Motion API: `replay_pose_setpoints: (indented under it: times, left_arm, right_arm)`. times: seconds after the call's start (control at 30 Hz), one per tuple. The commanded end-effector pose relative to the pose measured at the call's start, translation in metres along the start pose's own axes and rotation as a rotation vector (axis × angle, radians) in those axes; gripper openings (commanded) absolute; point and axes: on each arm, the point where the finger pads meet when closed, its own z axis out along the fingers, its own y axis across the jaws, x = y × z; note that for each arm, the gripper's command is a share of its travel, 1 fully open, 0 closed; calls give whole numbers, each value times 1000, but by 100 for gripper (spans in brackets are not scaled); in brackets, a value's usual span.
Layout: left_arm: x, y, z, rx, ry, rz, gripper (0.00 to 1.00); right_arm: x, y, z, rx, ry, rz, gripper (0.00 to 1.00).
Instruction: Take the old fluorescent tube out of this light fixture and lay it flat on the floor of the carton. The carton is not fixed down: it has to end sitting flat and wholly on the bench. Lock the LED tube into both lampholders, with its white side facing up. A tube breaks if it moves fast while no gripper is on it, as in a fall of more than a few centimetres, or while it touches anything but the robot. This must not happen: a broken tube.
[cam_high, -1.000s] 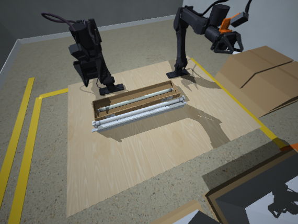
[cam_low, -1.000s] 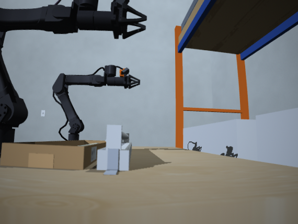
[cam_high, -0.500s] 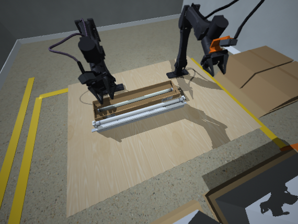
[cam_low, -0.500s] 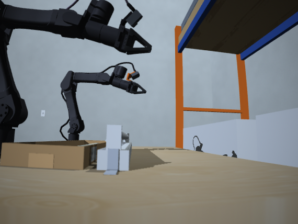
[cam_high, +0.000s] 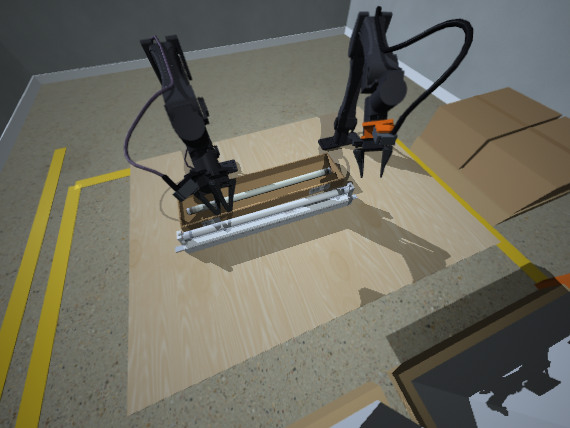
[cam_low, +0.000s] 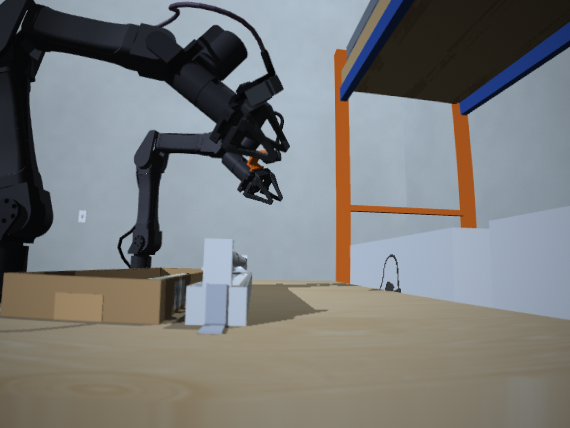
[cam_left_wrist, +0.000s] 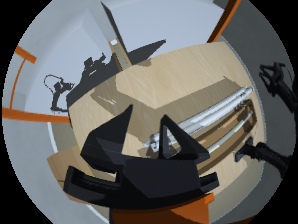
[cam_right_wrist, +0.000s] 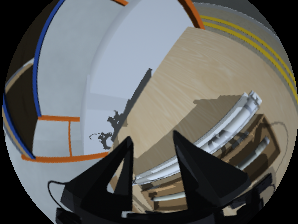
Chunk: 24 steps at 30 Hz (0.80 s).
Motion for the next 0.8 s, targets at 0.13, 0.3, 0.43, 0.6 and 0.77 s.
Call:
replay_pose_setpoints:
  times: [0.13, 0.3, 0.43, 0.6, 0.77]
  left_arm:
    - [9, -41, 17, 120, 168, 191, 49]
    - [24, -79, 26, 229, 287, 366, 49]
    - [19, -88, 24, 254, 319, 461, 49]
    - [45, -146, 36, 418, 443, 649, 49]
    - [46, -153, 33, 446, 473, 720, 49]
  right_arm:
    - [33, -23, 11, 203, 161, 269, 49]
    - [59, -45, 13, 358, 212, 456, 49]
    - [55, -47, 13, 424, 186, 577, 49]
    - [92, -75, 13, 625, 229, 683, 49]
    - [96, -82, 10, 694, 211, 759, 49]
